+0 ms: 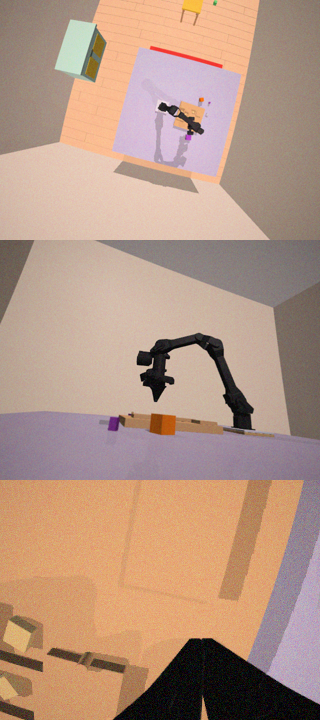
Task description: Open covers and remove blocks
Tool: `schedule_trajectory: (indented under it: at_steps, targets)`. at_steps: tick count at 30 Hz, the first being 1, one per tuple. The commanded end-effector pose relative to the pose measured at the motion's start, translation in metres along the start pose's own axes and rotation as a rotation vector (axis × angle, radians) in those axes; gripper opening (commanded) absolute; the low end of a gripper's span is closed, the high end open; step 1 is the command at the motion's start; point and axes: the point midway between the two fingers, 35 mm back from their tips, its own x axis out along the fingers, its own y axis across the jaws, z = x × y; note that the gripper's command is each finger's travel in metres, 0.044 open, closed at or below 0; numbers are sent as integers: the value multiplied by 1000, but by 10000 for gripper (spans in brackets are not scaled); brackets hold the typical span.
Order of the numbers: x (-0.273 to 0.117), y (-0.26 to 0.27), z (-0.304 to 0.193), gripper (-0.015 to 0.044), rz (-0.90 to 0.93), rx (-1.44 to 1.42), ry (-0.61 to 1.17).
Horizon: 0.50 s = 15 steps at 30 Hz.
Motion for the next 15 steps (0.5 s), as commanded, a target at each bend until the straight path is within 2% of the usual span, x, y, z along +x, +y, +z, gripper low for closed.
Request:
schedule_trajectory:
  at_steps: [1,15]
  targets:
    - [3,-22,11,0,2,209,1]
    - [4,-25,12,0,2,236,1]
